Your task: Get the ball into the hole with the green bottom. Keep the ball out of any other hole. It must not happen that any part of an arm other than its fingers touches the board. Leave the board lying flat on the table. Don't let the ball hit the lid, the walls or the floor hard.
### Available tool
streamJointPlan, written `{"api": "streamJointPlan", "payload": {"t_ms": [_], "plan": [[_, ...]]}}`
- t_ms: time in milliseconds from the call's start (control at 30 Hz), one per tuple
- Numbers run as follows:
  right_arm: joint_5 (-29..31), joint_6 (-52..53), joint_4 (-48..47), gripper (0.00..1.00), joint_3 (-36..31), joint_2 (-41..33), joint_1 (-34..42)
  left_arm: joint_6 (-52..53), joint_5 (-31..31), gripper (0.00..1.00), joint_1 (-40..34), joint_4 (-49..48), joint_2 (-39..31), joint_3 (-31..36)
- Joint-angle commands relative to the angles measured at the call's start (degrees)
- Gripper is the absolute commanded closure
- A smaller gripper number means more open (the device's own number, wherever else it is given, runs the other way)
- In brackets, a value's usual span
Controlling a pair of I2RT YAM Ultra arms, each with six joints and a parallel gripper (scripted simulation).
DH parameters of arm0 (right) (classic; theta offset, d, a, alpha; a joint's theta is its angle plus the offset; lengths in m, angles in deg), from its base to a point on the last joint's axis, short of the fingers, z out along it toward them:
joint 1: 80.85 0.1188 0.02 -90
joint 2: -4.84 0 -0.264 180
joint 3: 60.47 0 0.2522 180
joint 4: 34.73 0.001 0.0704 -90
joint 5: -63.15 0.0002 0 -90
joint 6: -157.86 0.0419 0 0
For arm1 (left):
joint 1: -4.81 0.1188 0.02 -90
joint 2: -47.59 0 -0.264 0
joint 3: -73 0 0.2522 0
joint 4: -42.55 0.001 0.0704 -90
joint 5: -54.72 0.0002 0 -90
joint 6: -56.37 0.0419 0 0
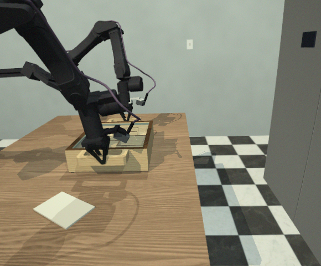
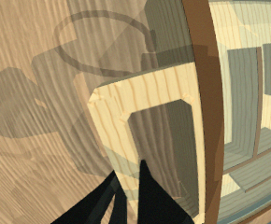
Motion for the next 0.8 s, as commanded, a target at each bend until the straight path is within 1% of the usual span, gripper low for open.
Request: {"api": "streamJointPlan", "payload": {"t_ms": [0,100,167,200,267,300,333,367,400,433,467,500,533,567,600,667,700,733,767], "plan": [[5.39,0.20,2.13,1.00,1.68,-3.56,-1.79,1.12,-4.82,1.00,4.27,3.62,1.51,2.27],[5.66,-0.21,1.93,1.00,1.69,-3.61,-1.81,1.35,-4.54,1.00,4.29,3.05,1.51,2.29],[2.97,-0.80,2.04,1.00,1.90,-3.38,-2.54,-0.55,-7.04,1.00,3.52,5.80,1.18,0.89],[2.41,-1.34,-0.89,1.00,-1.51,-3.21,-2.73,-0.67,-7.86,1.00,3.14,5.07,0.94,1.95],[1.07,-2.04,-2.25,1.00,-1.71,-3.20,-3.26,-1.26,-9.24,1.00,2.22,5.17,0.21,2.14],[0.16,-2.43,-3.36,1.00,-2.11,-3.20,-3.59,-1.67,-9.99,1.00,1.88,4.92,-1.67,2.21],[0.61,-2.37,-3.52,1.00,-2.26,-3.22,-3.66,-1.54,-9.79,1.00,1.76,4.38,-1.60,2.34],[1.79,-1.59,0.00,1.00,0.09,-3.19,-3.48,-1.50,-9.84,1.00,1.67,3.82,-1.94,2.37],[0.88,-2.57,-4.42,1.00,-2.68,-3.28,-3.73,-1.48,-10.21,1.00,1.51,3.05,-2.05,2.83],[0.88,-2.85,-5.60,1.00,-3.16,-3.43,-3.83,-0.77,-10.43,1.00,1.41,2.15,-2.37,3.30],[1.30,-2.42,-3.72,1.00,-1.75,-3.41,-3.83,-0.54,-9.70,1.00,1.55,2.97,-2.20,3.15],[2.20,-0.83,0.86,1.00,0.14,-3.24,-3.59,-0.24,-8.04,1.00,2.16,5.15,-1.69,1.51],[3.84,-0.84,-0.63,1.00,0.20,-3.71,-3.15,0.84,-6.95,1.00,2.74,2.05,-1.78,3.16],[4.35,-0.43,0.19,1.00,0.52,-3.76,-2.82,1.12,-6.17,1.00,3.08,2.40,0.12,3.22],[3.18,-1.32,-0.06,1.00,0.50,-3.57,-2.79,0.34,-7.38,1.00,2.87,3.49,0.17,2.77],[3.18,-1.32,-0.06,1.00,0.50,-3.57,-2.79,0.34,-7.38,1.00,2.87,3.49,0.17,2.77],[5.25,0.46,4.09,1.00,1.63,-3.08,-2.14,1.55,-4.46,1.00,3.85,4.51,0.39,-0.02],[5.96,0.35,2.06,1.00,1.46,-3.76,-1.79,2.22,-4.46,1.00,4.13,1.49,0.57,0.60],[6.51,0.75,3.47,1.00,2.00,-3.73,-1.45,2.42,-3.60,1.00,4.53,2.29,0.80,0.18]]}}
